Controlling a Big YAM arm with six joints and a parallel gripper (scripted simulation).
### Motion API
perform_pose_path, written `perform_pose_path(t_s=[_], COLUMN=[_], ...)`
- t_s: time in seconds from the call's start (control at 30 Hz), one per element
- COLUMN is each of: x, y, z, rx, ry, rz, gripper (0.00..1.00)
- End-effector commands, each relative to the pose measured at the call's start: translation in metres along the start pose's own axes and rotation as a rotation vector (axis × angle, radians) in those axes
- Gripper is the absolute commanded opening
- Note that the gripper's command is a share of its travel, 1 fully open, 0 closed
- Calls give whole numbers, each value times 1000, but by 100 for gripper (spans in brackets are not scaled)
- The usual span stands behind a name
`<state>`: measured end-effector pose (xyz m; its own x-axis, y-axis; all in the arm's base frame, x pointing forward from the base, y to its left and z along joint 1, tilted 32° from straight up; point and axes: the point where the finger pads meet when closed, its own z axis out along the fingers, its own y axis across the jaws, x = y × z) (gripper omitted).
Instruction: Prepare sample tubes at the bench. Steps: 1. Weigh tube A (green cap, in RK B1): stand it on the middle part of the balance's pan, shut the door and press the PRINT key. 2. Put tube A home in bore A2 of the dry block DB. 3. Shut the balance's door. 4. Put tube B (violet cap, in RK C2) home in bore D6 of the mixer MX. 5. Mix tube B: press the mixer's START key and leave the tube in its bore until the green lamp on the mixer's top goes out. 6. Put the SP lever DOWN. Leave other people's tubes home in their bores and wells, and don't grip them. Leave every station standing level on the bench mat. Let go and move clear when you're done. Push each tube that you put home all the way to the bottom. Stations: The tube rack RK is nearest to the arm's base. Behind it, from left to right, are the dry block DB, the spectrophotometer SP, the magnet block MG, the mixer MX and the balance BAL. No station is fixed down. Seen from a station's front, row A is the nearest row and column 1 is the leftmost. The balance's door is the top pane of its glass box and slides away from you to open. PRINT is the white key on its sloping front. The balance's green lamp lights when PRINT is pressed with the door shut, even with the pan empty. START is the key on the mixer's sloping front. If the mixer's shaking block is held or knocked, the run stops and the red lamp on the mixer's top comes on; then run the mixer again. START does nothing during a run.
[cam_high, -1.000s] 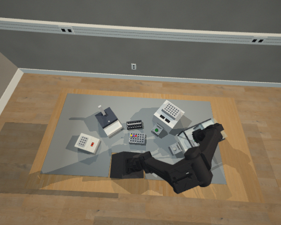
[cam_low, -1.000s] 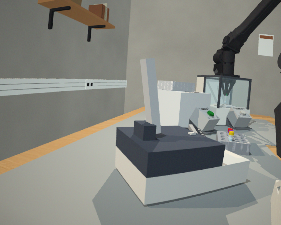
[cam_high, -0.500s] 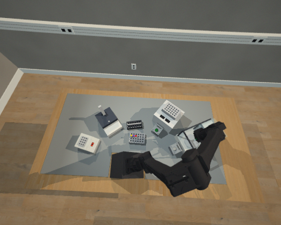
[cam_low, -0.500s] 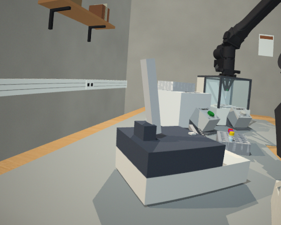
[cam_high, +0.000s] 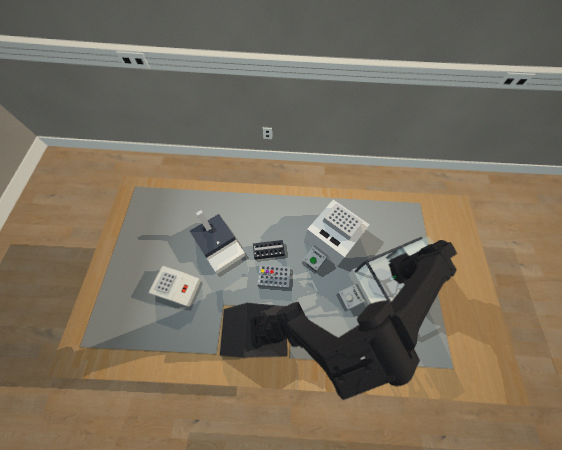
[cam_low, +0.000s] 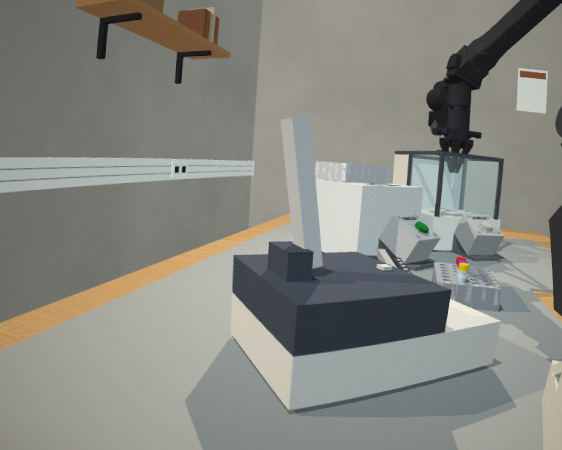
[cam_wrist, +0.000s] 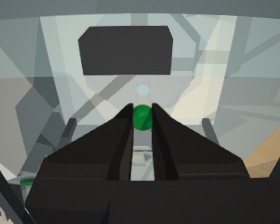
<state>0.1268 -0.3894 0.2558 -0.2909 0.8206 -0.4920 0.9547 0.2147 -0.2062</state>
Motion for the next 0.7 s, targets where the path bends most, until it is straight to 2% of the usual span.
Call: perform_pose_path(t_s=[0.0, 0.07, 0.2, 0.23, 0.33, 0.57, 0.67], x=[-21, -22, -22, -20, -21, -21, -21], y=[2, 0, 0, 3, 0, 1, -1], z=[-26, -34, -38, -25, -44, -52, -62], rx=[-8, -10, -10, -6, -10, -9, -11], ry=[-44, -57, -57, -23, -55, -45, -58], rz=[12, 16, 16, 7, 16, 13, 17], gripper=[9, 9, 9, 9, 9, 9, 9])
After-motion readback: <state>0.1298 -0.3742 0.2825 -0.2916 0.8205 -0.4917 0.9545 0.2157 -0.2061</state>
